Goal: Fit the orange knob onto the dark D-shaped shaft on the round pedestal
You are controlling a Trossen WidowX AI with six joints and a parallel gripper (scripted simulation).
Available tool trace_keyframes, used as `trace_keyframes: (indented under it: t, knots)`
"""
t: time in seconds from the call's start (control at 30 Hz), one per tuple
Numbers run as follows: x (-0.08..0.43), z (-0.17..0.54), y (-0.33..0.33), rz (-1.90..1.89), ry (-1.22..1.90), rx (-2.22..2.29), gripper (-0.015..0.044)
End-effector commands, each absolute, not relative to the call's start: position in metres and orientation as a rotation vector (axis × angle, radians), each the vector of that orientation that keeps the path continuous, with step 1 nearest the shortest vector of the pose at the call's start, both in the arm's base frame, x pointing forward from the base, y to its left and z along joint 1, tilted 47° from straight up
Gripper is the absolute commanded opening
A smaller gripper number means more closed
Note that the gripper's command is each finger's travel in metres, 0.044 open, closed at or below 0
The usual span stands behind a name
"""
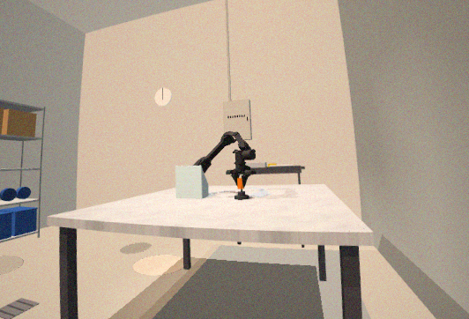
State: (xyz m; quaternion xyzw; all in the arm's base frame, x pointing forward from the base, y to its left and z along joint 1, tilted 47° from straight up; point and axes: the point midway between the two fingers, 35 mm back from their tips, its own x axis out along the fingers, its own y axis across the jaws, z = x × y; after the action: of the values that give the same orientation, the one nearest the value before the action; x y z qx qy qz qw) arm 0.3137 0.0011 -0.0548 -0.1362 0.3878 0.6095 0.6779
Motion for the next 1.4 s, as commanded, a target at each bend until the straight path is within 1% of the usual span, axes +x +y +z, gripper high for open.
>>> trace_keyframes:
  t: [0.0, 0.33, 0.57, 1.37]
  knots:
    - [0.3152, -0.055, 0.0016, 1.369, 0.868, -0.306, 0.0]
    - [0.3181, -0.0517, -0.0019, 1.373, 0.861, -0.314, 0.0]
    - [0.3188, -0.0526, -0.0023, 1.462, 0.725, -0.467, 0.0]
    - [0.3149, -0.0546, 0.0021, 1.462, 0.725, -0.467, 0.0]
